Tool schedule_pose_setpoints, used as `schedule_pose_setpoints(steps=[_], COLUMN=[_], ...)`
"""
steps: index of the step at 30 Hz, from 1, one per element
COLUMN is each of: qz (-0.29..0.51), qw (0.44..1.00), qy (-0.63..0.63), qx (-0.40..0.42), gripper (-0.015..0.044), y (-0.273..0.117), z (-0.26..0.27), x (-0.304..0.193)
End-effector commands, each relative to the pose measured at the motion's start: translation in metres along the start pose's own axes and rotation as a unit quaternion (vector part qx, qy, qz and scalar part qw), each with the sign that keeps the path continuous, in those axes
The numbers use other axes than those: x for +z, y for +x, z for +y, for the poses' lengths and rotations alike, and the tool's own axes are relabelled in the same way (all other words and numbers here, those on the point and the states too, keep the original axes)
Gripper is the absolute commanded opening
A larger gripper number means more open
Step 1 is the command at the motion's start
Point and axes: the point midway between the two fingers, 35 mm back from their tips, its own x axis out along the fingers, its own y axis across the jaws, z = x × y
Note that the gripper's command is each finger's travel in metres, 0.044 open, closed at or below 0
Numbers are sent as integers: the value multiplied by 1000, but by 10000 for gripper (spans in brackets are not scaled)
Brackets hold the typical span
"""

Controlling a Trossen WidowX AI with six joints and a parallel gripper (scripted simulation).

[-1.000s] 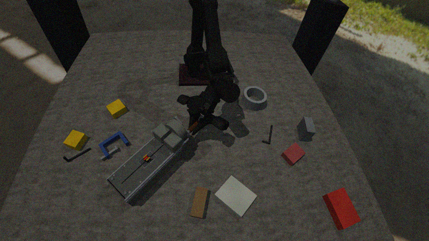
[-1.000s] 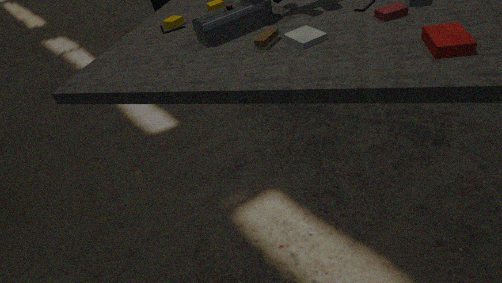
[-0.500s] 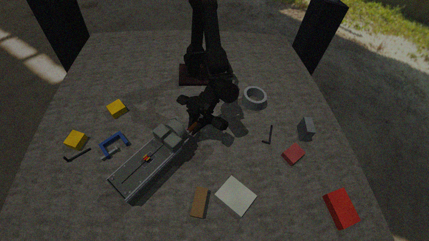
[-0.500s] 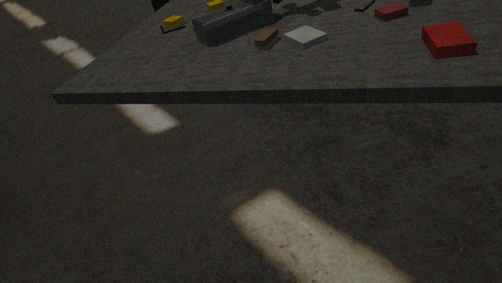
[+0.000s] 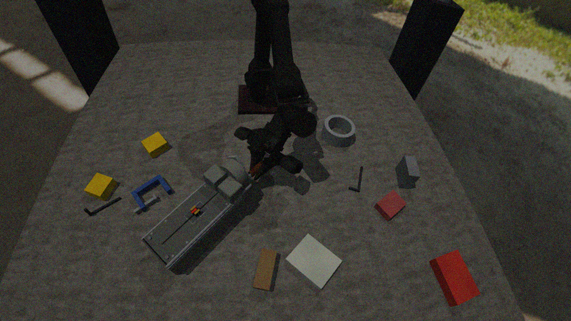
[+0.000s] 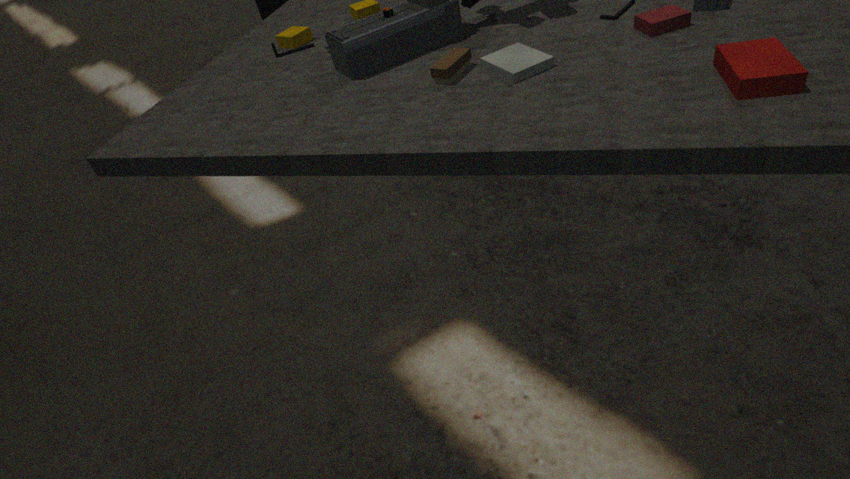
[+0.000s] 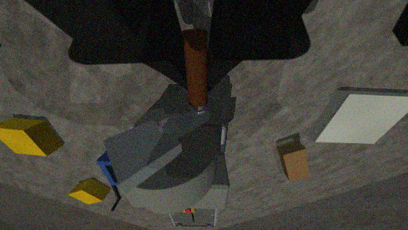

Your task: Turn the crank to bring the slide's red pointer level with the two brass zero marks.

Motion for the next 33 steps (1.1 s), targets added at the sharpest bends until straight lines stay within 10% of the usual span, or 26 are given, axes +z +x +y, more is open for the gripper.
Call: schedule_pose_setpoints(steps=[1,33], qz=[7,7], qw=[1000,1000], qy=[-2,-3], qx=[-7,-7], gripper=[0,0], y=[5,6], z=[-7,-13], x=[-4,-6])
